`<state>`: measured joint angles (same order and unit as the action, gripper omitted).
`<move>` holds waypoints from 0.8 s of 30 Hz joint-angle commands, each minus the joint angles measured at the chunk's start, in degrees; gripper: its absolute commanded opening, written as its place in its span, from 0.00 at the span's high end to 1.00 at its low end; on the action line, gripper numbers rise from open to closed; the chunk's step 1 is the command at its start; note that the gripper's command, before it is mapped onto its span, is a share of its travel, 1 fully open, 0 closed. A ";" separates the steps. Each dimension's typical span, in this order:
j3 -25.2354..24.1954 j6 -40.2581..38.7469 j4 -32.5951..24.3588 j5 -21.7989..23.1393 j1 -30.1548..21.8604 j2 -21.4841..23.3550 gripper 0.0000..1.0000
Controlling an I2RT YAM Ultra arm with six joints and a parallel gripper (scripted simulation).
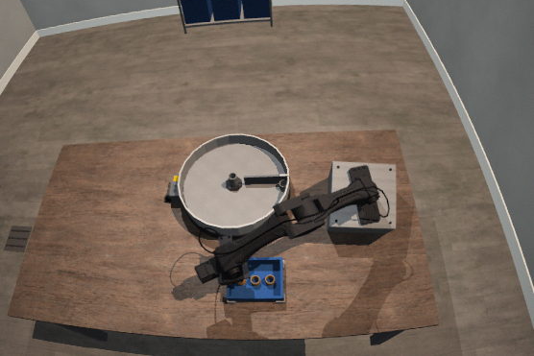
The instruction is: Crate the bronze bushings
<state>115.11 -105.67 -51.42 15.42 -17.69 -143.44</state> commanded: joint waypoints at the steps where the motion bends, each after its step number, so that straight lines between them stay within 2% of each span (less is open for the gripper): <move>1: 1.70 -0.42 0.13 -0.70 -0.14 -1.09 1.00; 24: 1.49 -0.41 0.34 -0.70 -0.13 -1.15 1.00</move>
<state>115.11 -105.67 -51.13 15.42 -17.69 -143.44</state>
